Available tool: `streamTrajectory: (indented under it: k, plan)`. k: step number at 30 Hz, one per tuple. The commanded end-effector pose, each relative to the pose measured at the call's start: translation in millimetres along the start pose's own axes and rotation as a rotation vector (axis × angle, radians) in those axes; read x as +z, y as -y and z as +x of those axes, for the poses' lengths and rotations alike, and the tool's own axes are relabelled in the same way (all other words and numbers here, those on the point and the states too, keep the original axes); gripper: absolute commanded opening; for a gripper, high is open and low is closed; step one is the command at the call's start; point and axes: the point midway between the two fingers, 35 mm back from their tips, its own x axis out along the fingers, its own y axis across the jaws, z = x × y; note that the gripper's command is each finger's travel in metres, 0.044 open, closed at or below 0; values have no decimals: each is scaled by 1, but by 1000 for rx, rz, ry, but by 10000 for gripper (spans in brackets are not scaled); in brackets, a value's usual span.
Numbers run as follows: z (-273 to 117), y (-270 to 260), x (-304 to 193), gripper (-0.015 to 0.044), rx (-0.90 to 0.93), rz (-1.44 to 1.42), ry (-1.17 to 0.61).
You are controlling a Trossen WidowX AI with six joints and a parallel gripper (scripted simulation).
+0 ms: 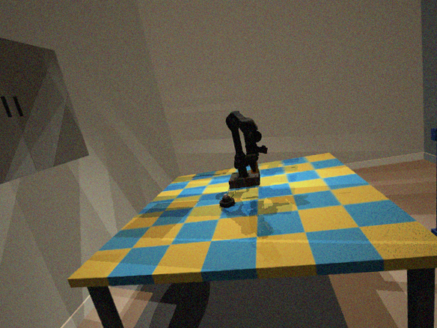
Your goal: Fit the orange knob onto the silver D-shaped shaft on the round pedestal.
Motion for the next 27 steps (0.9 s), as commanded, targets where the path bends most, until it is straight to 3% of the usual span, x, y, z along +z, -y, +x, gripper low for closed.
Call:
streamTrajectory:
  k: [1, 8, 27]
  plan:
    - [3, 3, 1, 0, 58, 0, 8]
    - [22, 5, 2, 0, 83, 0, 10]
    - [131, 3, 6, 0, 118, -2, 15]
